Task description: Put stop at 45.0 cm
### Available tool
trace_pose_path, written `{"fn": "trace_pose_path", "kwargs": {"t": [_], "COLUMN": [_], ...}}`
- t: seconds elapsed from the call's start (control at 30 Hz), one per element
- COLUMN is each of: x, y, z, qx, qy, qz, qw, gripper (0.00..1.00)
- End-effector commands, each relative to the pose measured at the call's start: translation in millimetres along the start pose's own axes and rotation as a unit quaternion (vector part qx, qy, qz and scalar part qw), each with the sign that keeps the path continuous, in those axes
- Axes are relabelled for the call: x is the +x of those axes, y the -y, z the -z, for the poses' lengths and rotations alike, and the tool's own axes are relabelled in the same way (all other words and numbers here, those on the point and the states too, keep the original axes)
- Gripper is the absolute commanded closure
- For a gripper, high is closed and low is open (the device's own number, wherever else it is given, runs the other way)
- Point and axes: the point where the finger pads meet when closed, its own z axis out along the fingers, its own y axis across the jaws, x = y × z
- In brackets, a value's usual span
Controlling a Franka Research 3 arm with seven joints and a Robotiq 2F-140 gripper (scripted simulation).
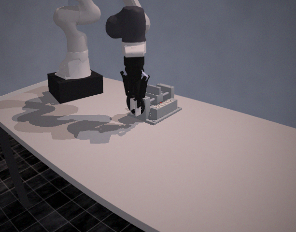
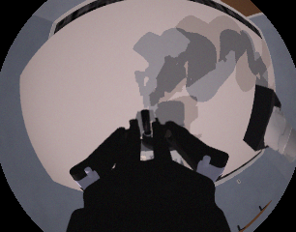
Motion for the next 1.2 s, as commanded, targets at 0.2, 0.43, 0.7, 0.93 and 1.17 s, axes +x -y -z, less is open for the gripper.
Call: {"fn": "trace_pose_path", "kwargs": {"t": [0.2, 0.43, 0.7, 0.93, 1.17], "x": [-0.3, -0.3, -0.3, -0.3, -0.3], "y": [-1.9, -3.5, -4.3, -4.9, -5.0], "z": [-6.6, -9.5, -11.1, -12.0, -12.3], "qx": [0.000, 0.000, 0.000, 0.000, 0.000], "qy": [-0.001, -0.001, -0.001, -0.001, -0.001], "qz": [-0.001, -0.001, -0.001, -0.001, -0.001], "qw": [1.000, 1.000, 1.000, 1.000, 1.000], "gripper": [0.96, 0.96, 0.96, 0.96, 0.96]}}
